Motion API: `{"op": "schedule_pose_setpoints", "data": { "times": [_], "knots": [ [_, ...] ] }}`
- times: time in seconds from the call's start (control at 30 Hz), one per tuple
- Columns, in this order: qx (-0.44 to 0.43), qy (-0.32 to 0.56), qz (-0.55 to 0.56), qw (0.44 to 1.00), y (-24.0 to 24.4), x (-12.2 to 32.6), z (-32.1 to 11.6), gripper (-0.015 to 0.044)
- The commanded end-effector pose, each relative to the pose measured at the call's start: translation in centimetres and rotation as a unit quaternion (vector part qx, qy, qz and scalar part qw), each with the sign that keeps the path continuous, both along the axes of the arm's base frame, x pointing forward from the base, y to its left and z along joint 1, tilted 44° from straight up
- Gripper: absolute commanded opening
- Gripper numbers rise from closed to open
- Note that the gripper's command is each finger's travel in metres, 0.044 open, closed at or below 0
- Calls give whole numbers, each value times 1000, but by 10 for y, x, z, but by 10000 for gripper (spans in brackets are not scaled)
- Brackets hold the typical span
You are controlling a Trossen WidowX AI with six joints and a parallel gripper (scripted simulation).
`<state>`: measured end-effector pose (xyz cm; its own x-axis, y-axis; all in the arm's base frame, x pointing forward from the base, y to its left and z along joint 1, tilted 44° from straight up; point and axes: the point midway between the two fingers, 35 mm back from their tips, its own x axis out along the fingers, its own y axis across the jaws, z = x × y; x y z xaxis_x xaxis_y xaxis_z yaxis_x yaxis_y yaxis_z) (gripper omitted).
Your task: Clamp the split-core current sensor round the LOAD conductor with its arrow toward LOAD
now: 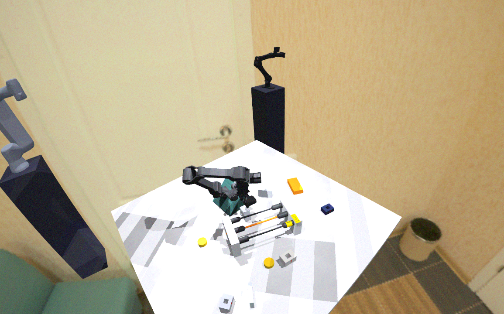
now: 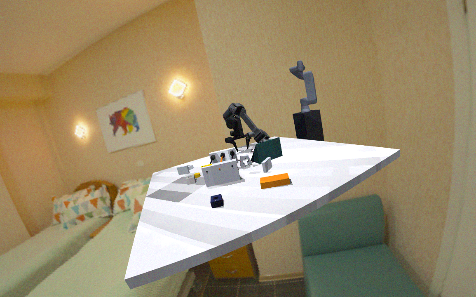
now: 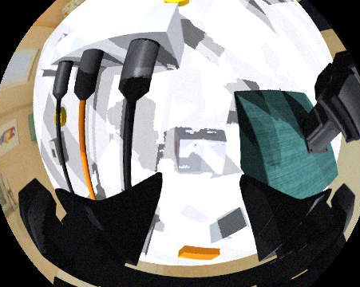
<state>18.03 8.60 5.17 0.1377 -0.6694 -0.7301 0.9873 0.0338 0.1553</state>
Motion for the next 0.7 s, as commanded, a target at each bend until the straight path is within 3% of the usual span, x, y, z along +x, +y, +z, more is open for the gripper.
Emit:
{"op": "schedule_pose_setpoints", "data": {
  "times": [0.0,0.67],
  "knots": [
    [-3,1,0,1000,-5,0,-5,320],
    [-4,1,0,1000,-28,4,-28,320]
  ]
}}
